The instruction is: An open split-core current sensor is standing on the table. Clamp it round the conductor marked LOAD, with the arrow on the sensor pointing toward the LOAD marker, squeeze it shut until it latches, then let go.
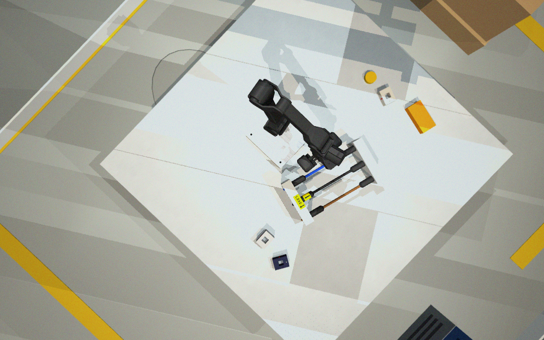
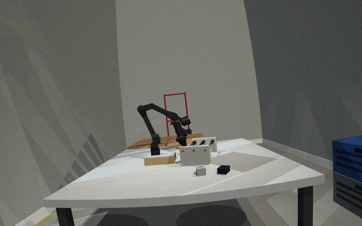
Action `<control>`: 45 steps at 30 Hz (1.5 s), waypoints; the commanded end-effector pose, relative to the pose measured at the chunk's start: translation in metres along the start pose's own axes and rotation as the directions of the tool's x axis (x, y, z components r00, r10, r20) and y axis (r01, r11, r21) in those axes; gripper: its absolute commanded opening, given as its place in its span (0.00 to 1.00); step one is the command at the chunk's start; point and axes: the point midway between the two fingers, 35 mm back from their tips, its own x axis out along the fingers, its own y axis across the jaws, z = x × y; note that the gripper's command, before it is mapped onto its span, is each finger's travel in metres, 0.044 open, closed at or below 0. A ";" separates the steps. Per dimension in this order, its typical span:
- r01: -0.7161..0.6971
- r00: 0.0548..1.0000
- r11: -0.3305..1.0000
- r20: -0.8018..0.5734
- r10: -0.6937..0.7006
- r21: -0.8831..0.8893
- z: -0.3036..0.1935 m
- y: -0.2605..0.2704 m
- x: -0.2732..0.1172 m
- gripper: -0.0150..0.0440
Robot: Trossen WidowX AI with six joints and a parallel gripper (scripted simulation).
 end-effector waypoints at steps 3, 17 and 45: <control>0.009 1.000 1.000 -0.009 -0.009 0.005 -0.003 -0.002 0.012 0.74; 0.001 1.000 1.000 -0.003 -0.001 0.001 -0.002 -0.001 0.015 0.67; 0.009 1.000 1.000 -0.009 -0.009 0.005 -0.003 -0.002 0.013 0.25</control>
